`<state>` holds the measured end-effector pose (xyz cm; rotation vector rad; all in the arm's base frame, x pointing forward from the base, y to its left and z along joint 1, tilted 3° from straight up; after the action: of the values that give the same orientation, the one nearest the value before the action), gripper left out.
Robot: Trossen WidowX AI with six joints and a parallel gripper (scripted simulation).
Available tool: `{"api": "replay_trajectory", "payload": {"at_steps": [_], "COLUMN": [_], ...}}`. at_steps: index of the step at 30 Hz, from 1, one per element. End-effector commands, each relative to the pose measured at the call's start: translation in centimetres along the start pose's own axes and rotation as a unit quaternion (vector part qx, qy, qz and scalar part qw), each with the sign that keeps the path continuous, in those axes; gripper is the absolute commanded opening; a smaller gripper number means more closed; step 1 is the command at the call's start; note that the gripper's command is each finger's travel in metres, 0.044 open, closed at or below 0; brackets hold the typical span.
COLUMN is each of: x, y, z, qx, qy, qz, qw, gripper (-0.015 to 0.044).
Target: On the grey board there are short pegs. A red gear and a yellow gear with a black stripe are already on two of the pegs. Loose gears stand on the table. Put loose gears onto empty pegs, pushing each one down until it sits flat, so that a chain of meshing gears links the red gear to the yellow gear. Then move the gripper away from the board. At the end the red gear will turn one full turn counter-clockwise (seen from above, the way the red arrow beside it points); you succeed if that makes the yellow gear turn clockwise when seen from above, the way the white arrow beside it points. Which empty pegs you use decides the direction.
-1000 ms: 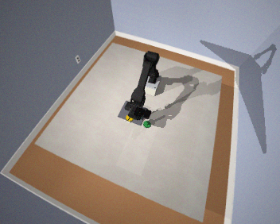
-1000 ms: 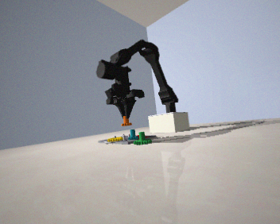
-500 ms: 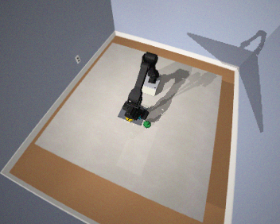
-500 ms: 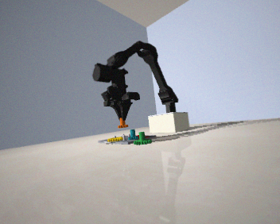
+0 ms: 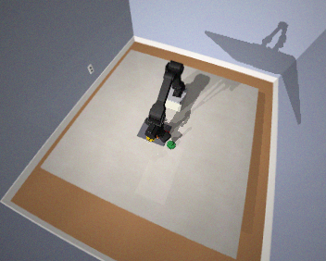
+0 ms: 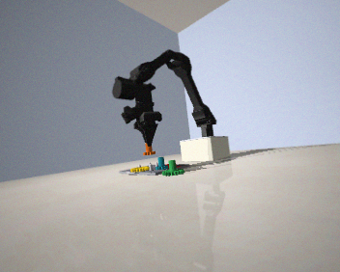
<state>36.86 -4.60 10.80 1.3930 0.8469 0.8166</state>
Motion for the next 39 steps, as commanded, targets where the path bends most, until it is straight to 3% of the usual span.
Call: {"api": "replay_trajectory", "payload": {"at_steps": [1,11,32,39], "x": [0.0,0.0,-0.1,-0.1], "y": [0.0,0.0,-1.7,-2.6], "z": [0.0,0.0,0.0,0.0], "qx": [0.000,0.000,0.000,0.000], "qy": [-0.051,-0.174,-0.064,-0.082], "qz": [-0.002,-0.002,-0.002,-0.002], "qw": [0.999,0.985,0.998,0.997], "gripper": [0.0000,0.0000,0.0000,0.0000]}}
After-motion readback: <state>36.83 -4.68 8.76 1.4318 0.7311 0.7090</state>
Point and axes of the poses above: the point midway between the two fingers, 35 mm back from their tips, its own y axis back along the fingers, its own x axis across the jaws, z = x × y, the point moved 9 cm from there along y, back along the fingers, and after that the axes turned 5 degrees about y, right-handed, at the moved point
